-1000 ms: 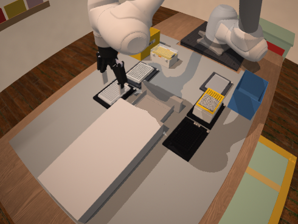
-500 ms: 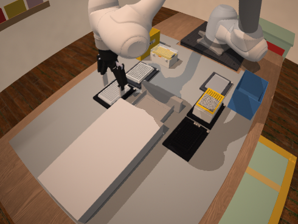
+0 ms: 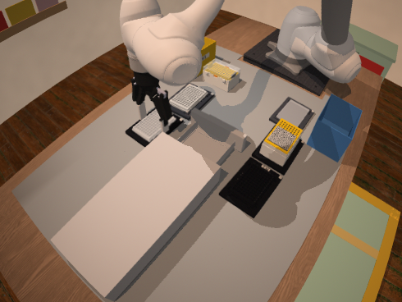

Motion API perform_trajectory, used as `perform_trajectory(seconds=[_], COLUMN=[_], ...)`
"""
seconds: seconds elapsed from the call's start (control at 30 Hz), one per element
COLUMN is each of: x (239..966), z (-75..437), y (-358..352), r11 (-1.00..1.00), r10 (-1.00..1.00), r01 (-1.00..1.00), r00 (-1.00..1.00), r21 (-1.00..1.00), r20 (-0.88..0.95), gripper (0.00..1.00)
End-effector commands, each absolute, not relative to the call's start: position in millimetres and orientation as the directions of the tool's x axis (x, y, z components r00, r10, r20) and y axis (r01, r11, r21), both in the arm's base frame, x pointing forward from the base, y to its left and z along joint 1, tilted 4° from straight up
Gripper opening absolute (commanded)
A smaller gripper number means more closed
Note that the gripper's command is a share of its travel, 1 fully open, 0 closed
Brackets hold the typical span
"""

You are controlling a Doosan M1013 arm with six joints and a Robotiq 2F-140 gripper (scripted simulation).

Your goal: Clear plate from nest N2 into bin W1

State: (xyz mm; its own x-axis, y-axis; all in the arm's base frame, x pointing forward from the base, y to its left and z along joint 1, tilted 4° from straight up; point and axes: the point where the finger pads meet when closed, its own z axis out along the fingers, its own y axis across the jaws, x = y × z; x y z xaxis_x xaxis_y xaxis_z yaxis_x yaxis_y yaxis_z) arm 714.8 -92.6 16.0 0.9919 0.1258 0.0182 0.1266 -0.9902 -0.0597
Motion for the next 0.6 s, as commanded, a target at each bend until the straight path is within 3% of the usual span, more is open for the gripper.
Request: perform_trajectory(seconds=[0.0, 0.57], x=[714.8, 714.8], z=[15.7, 15.7], y=[-92.5, -92.5], r11=[-0.990, -0.990], r10=[0.126, 0.126], r01=[0.127, 0.127], r00=[0.992, 0.992], r21=[-0.060, -0.060], r20=[0.018, 0.018], gripper=[0.70, 0.65])
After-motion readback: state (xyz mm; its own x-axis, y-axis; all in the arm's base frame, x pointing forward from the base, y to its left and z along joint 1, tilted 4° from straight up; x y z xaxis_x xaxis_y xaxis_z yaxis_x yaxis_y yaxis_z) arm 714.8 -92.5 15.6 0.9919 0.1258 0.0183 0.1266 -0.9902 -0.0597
